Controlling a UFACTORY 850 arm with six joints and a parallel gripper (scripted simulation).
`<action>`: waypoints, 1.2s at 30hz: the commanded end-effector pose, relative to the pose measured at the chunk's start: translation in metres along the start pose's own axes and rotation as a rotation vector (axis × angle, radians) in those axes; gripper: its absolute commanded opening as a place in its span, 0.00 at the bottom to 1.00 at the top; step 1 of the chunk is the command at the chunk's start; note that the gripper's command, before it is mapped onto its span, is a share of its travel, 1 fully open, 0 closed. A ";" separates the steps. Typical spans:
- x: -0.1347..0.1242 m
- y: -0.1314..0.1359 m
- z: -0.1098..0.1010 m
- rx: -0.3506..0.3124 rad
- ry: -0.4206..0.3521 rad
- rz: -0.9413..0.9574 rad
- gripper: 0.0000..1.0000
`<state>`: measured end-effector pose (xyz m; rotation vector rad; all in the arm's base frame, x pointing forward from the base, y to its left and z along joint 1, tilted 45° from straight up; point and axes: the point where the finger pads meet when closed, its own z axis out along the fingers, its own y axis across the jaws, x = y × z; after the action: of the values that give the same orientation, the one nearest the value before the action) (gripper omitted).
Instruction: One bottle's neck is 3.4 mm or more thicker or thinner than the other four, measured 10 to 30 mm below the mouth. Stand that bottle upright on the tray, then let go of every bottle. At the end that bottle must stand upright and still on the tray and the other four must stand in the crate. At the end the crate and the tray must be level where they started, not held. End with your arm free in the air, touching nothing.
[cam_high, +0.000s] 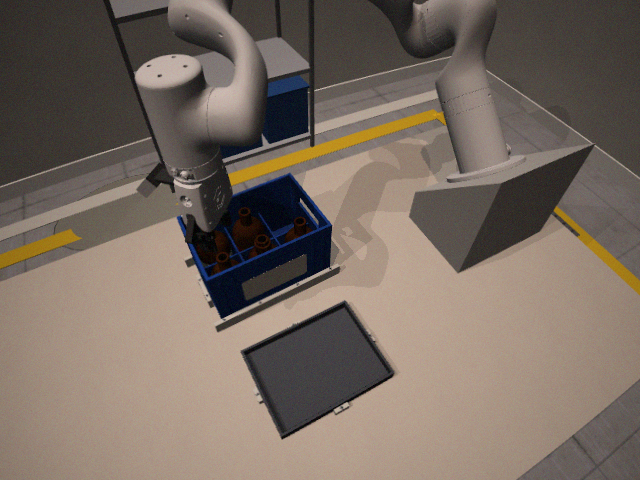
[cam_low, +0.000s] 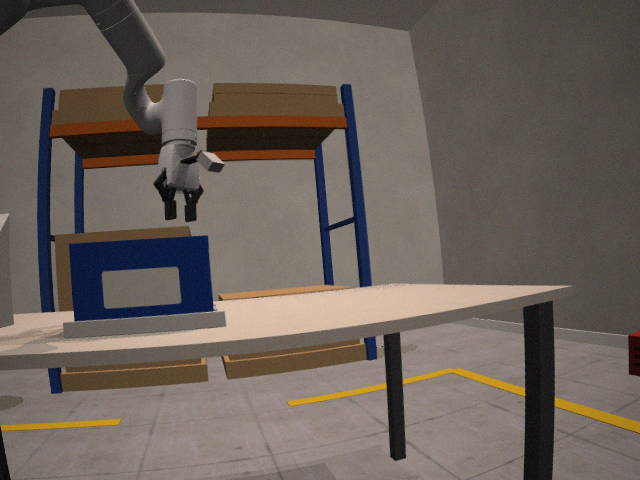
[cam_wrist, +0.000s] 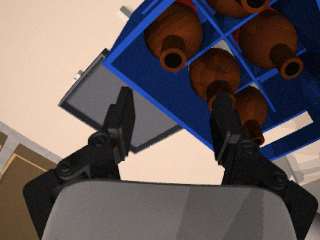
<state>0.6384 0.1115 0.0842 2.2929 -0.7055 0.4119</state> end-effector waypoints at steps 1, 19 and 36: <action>0.000 0.000 -0.001 0.002 0.001 0.001 0.65; 0.000 0.000 -0.001 0.002 0.001 0.001 0.65; 0.001 -0.001 0.006 0.001 0.001 0.001 0.65</action>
<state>0.6389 0.1079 0.0804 2.2928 -0.7055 0.4117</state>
